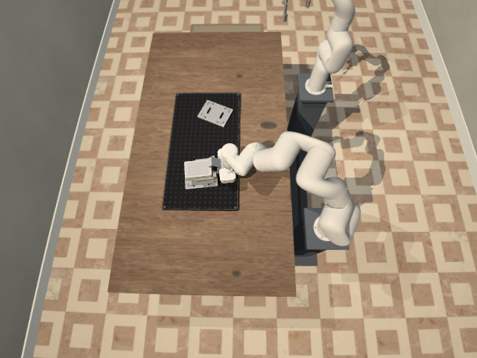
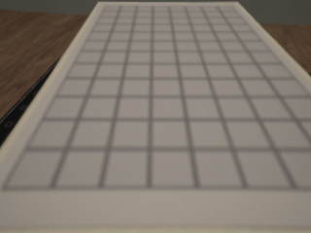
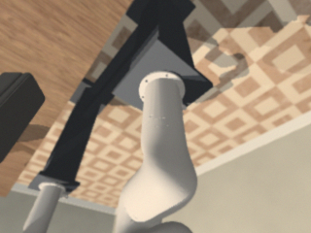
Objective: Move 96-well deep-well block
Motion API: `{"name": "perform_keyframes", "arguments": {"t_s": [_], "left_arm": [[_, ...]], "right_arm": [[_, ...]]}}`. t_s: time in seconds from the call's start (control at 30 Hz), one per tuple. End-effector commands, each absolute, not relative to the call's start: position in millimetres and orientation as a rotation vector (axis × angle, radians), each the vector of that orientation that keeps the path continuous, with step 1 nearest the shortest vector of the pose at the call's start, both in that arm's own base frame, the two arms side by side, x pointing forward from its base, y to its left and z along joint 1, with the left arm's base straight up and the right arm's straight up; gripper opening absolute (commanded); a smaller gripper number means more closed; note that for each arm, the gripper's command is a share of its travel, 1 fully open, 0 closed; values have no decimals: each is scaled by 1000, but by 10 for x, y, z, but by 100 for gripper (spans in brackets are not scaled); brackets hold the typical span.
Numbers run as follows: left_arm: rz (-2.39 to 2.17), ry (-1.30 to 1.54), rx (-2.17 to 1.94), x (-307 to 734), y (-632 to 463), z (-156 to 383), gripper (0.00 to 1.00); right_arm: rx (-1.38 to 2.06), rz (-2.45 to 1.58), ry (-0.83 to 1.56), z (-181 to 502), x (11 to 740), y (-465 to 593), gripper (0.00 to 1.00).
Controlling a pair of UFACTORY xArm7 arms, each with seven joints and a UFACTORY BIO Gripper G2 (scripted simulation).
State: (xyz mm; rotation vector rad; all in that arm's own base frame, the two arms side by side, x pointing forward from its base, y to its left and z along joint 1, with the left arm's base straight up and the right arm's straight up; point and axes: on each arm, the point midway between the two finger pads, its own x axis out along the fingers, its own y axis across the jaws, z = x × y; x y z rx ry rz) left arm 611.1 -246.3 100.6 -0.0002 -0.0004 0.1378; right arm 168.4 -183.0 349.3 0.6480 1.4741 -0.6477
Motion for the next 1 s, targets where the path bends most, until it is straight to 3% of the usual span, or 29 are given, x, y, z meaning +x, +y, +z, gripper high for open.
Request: {"name": "perform_keyframes", "arguments": {"t_s": [0.0, 0.8, 0.97], "left_arm": [[138, -3, -2, 6118, -2467, 1076, 0], [138, -3, -2, 6118, -2467, 1243, 0], [-29, -3, -2, 6096, -2632, 1243, 0]], "right_arm": [[647, -648, 1472, 3500, 1686, -1833, 100], [647, -648, 1472, 3500, 1686, -1833, 100], [647, -648, 1472, 3500, 1686, -1833, 100]]}}
